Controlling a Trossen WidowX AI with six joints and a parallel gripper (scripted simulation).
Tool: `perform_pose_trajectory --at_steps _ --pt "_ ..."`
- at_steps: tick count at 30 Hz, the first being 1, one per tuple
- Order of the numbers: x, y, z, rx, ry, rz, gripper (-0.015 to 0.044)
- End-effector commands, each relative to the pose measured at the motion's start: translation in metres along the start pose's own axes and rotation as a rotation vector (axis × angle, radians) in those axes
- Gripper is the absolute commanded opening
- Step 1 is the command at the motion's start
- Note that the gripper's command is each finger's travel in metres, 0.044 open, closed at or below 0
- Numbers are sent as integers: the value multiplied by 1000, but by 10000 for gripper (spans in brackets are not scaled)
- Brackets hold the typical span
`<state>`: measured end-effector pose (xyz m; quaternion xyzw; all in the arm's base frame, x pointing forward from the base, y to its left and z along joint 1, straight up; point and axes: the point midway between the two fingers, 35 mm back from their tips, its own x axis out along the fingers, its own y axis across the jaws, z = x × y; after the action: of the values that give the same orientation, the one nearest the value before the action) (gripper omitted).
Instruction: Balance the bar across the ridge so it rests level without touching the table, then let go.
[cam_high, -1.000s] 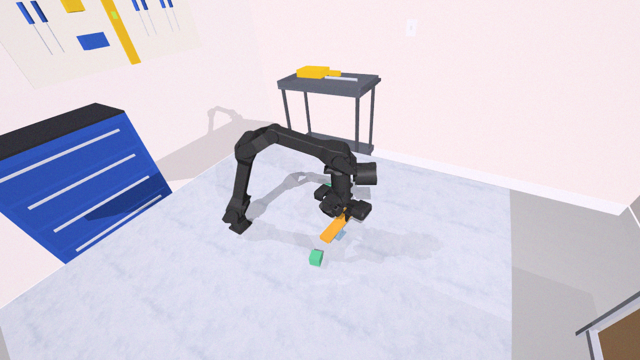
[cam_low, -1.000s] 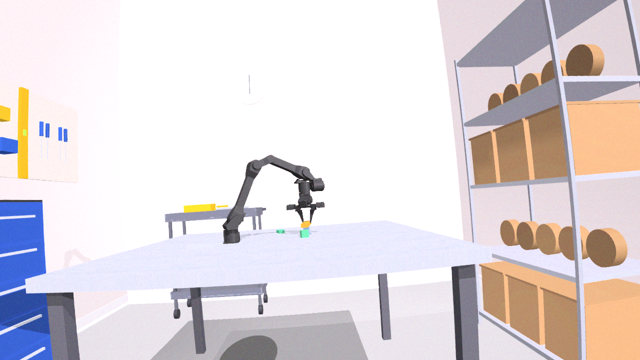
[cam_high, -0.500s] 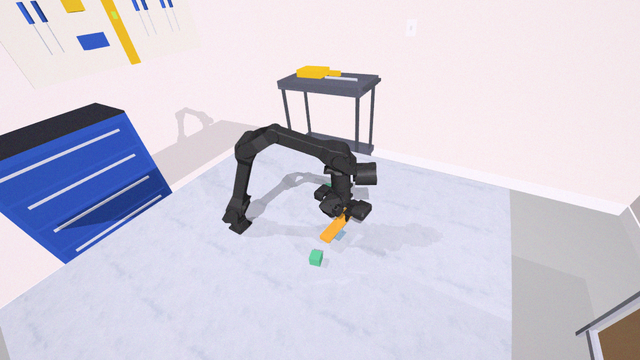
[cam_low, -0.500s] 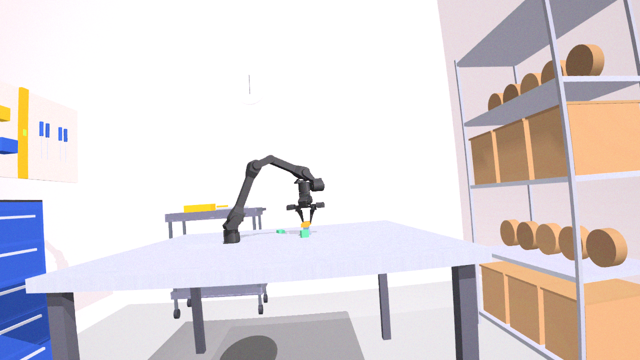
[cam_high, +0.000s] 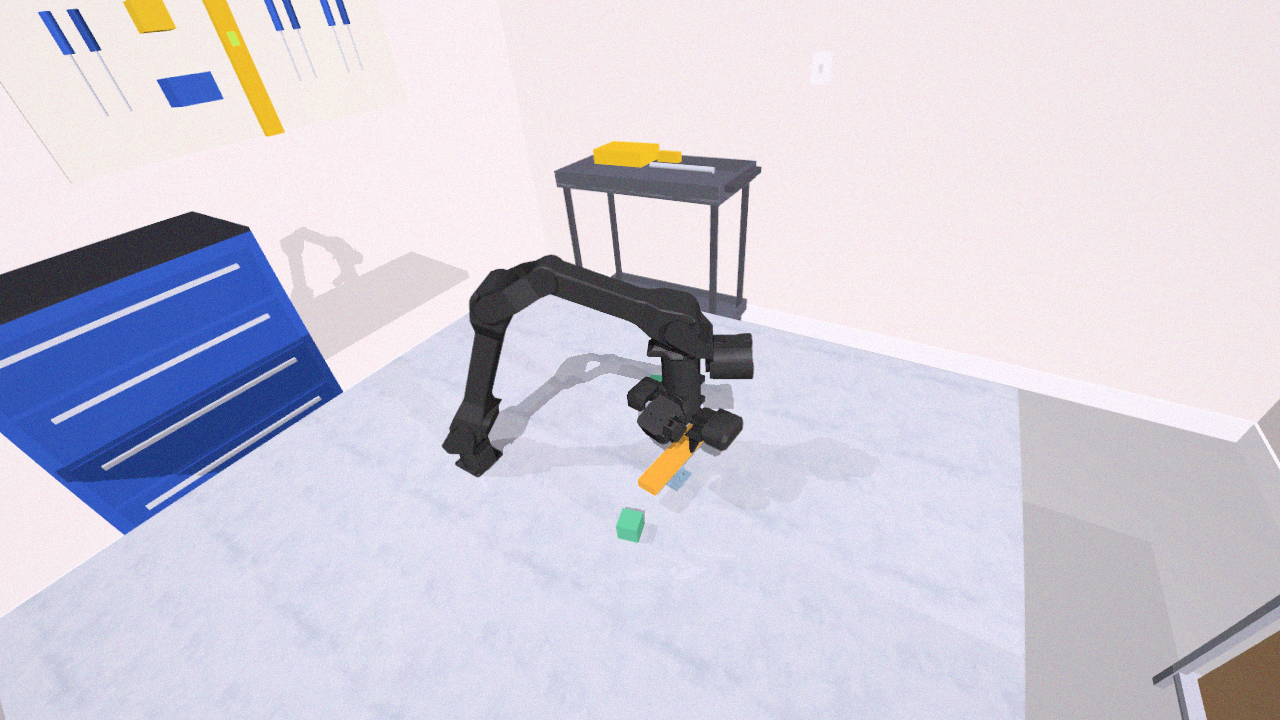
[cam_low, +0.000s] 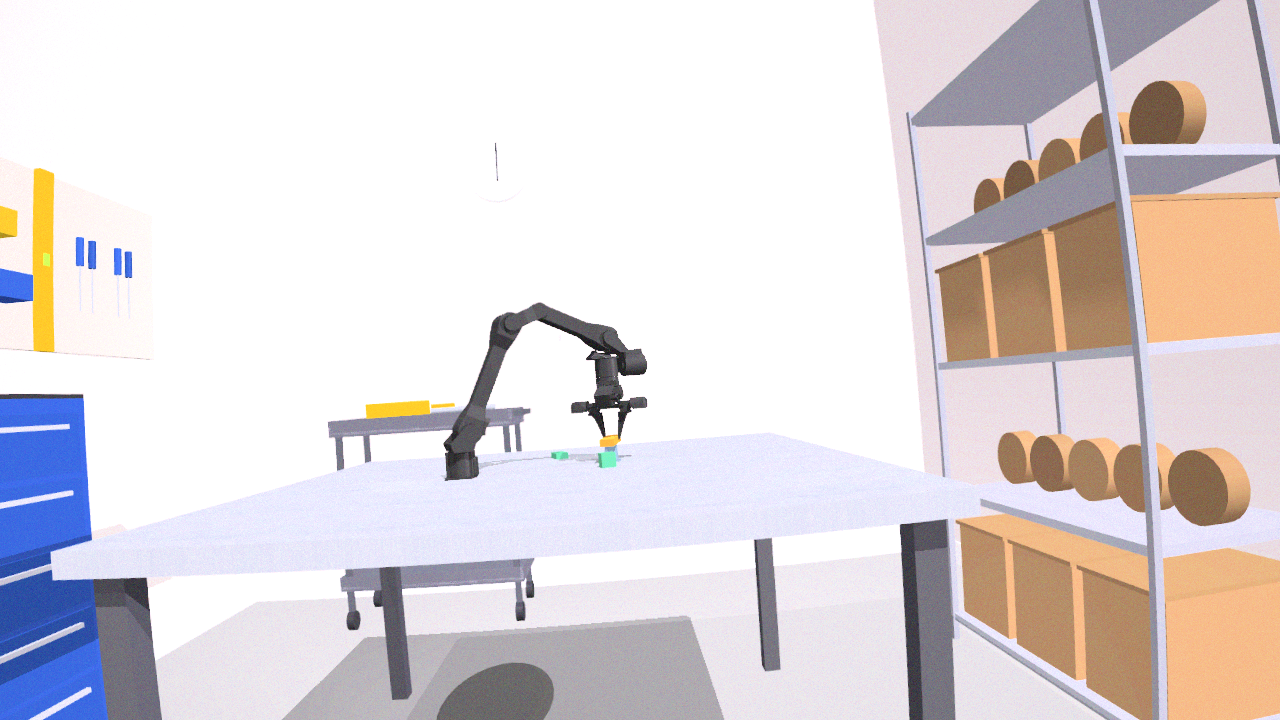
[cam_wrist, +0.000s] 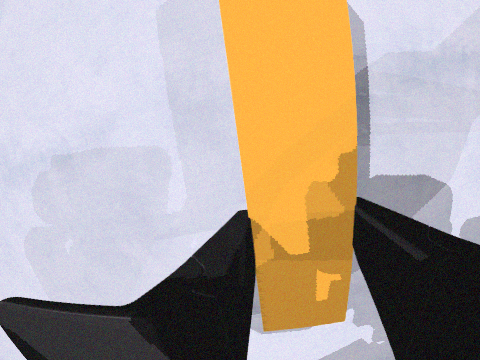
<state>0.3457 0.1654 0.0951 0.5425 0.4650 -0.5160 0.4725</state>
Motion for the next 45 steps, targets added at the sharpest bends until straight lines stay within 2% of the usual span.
perform_pose_trajectory --at_steps 1,36,42,45 --pt "0 -1 0 2 -3 -4 0" --pt "0 0 0 0 0 -1 0" --pt "0 0 0 0 0 -1 157" --pt "0 0 0 0 0 -1 167"
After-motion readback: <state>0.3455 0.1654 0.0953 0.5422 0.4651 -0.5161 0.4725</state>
